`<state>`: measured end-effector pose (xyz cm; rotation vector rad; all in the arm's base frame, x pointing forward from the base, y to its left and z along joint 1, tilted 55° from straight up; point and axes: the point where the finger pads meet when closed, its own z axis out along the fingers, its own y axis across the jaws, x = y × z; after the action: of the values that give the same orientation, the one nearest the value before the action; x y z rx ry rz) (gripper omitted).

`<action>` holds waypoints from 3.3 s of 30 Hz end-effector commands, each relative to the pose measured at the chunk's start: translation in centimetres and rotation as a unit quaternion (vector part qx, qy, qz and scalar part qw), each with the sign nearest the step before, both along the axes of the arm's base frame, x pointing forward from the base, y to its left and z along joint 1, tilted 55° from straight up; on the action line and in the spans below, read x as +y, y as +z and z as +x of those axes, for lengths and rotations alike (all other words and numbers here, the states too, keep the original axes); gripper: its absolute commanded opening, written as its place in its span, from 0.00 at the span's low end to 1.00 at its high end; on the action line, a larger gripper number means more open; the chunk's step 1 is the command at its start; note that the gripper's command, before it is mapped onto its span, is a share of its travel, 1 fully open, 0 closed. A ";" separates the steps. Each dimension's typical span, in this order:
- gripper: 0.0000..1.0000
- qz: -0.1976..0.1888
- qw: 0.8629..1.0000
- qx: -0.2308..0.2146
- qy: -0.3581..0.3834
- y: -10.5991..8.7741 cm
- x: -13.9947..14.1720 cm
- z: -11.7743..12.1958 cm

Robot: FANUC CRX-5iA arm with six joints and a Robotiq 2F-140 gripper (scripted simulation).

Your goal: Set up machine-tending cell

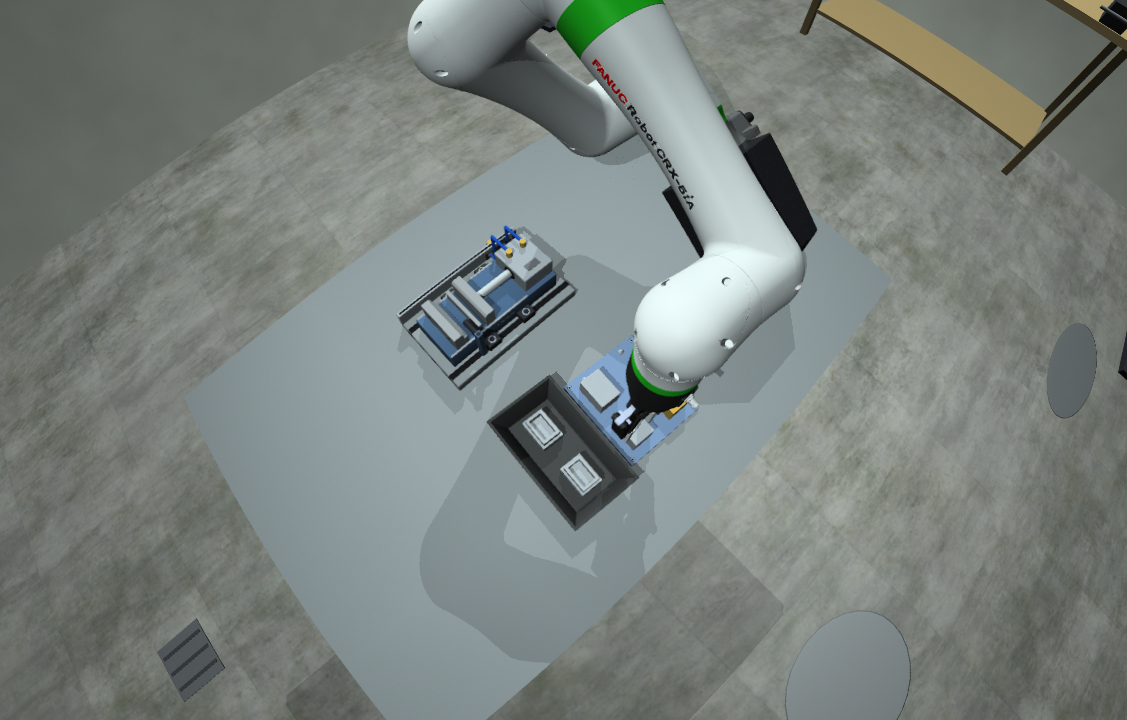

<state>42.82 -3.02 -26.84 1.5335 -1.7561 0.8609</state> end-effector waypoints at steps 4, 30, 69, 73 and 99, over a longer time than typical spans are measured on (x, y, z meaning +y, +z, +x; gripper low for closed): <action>0.00 0.000 1.000 0.000 0.000 0.0 0.0 0.0; 0.00 0.000 1.000 0.000 0.000 0.0 0.0 0.0; 0.00 0.000 1.000 0.000 0.000 1.9 2.7 0.2; 0.00 0.000 1.000 0.000 0.000 3.0 4.2 0.2; 0.00 0.000 1.000 0.000 0.000 6.8 9.6 0.6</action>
<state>43.38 6.57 -20.05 1.5331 -1.7560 0.8607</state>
